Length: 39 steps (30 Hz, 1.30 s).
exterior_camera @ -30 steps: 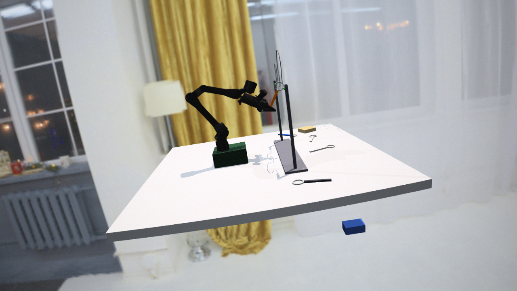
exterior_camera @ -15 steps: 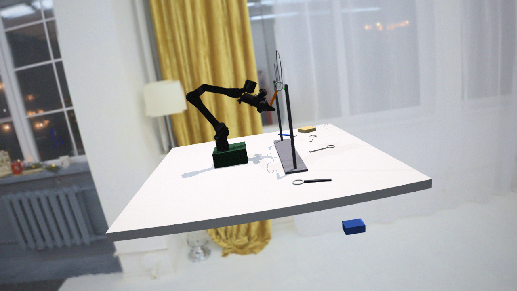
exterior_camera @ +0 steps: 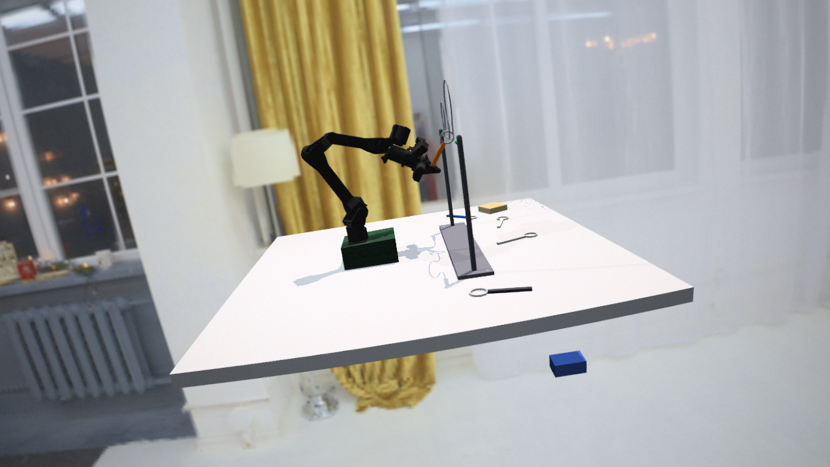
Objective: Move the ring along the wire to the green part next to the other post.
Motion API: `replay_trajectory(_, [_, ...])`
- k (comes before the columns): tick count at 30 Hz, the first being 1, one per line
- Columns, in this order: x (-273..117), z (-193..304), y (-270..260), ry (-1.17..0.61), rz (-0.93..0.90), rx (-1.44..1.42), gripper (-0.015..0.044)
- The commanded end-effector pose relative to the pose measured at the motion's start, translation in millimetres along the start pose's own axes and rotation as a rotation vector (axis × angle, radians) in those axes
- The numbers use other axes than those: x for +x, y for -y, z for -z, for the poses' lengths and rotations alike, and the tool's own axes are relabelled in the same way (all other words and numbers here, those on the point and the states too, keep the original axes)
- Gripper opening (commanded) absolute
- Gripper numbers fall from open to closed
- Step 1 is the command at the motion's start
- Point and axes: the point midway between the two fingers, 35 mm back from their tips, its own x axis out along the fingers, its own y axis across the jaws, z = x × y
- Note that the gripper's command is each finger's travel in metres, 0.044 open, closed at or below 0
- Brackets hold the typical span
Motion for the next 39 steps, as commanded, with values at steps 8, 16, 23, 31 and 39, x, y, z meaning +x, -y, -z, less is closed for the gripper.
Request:
replay_trajectory(8, [-7.1,-5.6,-41.4,-0.028,-0.128,0.223,-0.0150])
replay_trajectory(16, [-16.3,-15.4,-69.9,-0.048,-0.225,0.396,-0.0150])
replay_trajectory(23, [-26.4,-28.0,-92.3,-0.067,-0.310,0.548,-0.0150])
replay_trajectory(31, [-39.6,-46.5,-114.2,-0.087,-0.407,0.721,-0.0150])
replay_trajectory(39, [-53.7,-67.9,-130.6,-0.107,-0.500,0.887,-0.0150])
